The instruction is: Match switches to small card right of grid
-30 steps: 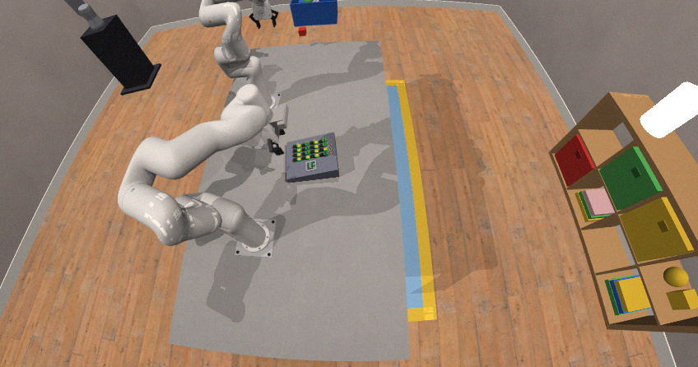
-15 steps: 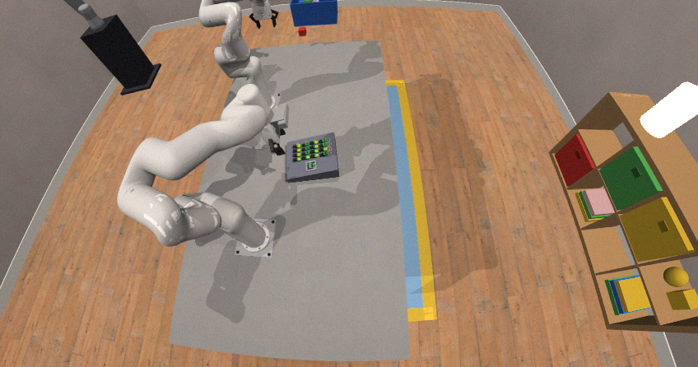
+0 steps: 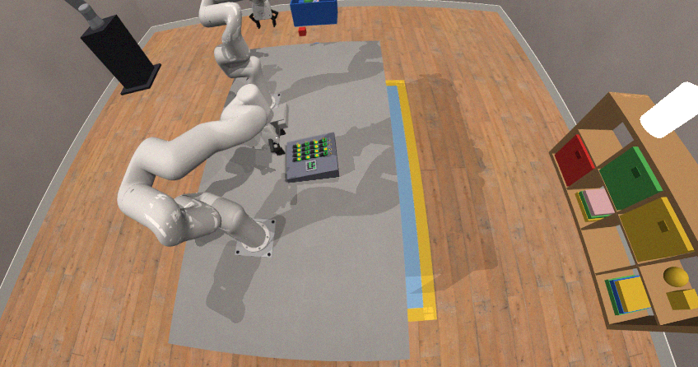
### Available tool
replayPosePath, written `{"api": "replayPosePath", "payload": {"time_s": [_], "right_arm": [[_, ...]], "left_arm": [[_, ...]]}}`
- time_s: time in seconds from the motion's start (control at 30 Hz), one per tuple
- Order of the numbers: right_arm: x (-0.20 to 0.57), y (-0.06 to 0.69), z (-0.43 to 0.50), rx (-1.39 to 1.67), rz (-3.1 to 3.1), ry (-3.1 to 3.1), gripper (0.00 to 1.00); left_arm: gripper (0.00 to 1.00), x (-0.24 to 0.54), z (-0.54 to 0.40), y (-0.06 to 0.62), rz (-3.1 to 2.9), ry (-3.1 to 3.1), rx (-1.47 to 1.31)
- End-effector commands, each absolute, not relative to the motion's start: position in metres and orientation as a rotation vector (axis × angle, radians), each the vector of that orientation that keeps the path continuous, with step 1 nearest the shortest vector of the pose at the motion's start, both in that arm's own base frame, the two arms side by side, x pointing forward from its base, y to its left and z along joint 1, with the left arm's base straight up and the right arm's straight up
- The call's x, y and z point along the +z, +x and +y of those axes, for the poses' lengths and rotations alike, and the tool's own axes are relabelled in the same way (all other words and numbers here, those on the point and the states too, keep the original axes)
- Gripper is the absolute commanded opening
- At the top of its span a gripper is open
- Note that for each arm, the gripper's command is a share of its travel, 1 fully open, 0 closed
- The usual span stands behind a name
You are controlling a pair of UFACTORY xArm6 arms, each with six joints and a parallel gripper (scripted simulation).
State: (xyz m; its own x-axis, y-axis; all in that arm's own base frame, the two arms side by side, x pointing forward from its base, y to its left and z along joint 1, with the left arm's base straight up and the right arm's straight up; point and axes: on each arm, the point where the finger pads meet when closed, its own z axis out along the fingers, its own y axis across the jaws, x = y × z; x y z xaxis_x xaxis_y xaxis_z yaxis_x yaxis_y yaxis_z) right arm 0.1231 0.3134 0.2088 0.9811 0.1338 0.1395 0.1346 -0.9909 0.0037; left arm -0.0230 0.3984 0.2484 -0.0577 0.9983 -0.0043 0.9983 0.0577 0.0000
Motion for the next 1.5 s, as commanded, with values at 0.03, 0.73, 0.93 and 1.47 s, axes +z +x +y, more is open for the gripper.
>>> {"api": "replayPosePath", "payload": {"time_s": [0.03, 0.73, 0.93, 1.47], "right_arm": [[0.21, 0.123, 0.314, -0.221, -0.211, -3.118, 1.0], [0.21, 0.123, 0.314, -0.221, -0.211, -3.118, 1.0], [0.21, 0.123, 0.314, -0.221, -0.211, -3.118, 1.0], [0.134, 0.143, 0.261, -0.219, -0.212, -3.114, 1.0]], "left_arm": [[1.0, 0.25, 0.399, -0.023, 2.285, 2.156, 0.0], [1.0, 0.25, 0.399, -0.023, 2.285, 2.156, 0.0], [1.0, 0.25, 0.399, -0.023, 2.285, 2.156, 0.0], [1.0, 0.25, 0.399, -0.023, 2.285, 2.156, 0.0]]}}
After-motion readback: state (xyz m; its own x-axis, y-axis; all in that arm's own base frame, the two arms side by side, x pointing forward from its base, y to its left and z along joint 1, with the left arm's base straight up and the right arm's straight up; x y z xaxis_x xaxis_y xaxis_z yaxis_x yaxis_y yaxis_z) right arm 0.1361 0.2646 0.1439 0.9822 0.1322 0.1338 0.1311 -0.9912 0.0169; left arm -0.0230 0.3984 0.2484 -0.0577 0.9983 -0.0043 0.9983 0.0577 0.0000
